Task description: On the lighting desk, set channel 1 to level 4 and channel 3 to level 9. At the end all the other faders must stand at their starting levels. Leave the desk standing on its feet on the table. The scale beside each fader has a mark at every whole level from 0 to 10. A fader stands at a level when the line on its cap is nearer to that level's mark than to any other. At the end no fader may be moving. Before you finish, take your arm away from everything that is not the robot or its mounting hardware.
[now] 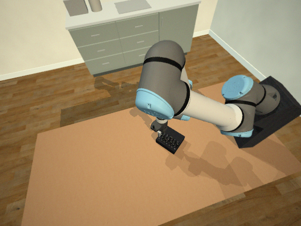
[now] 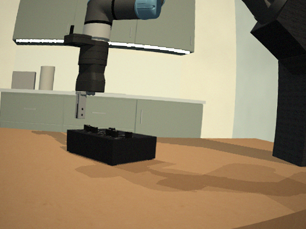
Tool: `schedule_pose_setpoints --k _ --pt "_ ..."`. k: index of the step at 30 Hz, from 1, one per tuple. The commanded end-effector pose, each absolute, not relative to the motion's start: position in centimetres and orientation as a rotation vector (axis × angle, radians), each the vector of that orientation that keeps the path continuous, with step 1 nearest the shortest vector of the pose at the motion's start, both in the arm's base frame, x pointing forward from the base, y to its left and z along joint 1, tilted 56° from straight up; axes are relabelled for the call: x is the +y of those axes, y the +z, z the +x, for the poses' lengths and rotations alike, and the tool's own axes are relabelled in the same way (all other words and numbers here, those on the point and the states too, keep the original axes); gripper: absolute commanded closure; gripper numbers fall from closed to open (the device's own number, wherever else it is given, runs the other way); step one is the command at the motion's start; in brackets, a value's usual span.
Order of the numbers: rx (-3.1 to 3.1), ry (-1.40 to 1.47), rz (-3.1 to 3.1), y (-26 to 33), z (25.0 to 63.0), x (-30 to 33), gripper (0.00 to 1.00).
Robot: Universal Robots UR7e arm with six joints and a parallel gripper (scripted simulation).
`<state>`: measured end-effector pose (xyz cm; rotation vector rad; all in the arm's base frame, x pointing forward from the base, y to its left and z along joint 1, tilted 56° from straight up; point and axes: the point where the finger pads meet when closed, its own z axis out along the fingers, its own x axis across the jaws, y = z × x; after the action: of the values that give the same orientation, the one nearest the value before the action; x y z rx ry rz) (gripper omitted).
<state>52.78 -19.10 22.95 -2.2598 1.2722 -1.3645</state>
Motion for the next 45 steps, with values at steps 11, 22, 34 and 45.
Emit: schedule_pose_setpoints --k 11,22,34,45 --pt "1.273 -1.355 -2.262 23.8 51.2 -18.6 1.00" --pt "1.273 -1.354 -2.262 23.6 51.2 -18.2 1.00" --pt "1.273 -1.355 -2.262 21.6 51.4 -14.2 1.00" --pt "1.273 -1.355 -2.262 21.6 51.4 -14.2 1.00"
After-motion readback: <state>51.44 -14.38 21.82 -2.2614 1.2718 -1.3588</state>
